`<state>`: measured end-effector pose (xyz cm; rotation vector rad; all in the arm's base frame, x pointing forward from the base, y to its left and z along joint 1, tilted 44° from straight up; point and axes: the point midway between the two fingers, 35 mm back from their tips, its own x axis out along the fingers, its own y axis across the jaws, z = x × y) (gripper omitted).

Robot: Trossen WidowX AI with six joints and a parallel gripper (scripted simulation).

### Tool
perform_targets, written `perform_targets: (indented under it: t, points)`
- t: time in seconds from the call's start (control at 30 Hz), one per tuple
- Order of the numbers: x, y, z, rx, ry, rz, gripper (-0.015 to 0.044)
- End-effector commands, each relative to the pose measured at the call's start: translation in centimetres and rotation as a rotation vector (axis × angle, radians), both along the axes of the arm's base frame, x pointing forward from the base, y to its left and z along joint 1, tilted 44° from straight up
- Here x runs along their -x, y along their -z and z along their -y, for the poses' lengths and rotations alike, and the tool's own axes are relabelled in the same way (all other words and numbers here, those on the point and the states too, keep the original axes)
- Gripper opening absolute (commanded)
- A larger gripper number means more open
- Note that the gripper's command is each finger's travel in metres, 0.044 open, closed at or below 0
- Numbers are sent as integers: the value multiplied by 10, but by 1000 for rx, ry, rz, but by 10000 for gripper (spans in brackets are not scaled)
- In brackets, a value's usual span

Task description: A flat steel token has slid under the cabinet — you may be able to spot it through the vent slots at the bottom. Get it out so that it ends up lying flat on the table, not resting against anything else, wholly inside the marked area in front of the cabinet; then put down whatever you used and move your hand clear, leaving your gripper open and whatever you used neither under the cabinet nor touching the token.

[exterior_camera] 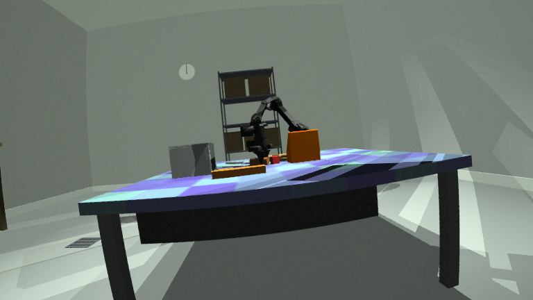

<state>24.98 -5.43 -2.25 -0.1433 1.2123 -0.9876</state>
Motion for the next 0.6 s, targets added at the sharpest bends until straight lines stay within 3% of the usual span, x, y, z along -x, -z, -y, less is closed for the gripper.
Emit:
perform_targets:
  t: [0.0,0.57]
  points:
    - [-2,2,-5,-5,-10,-1,0]
    - [-5,11,-14,-6,-10,-1,0]
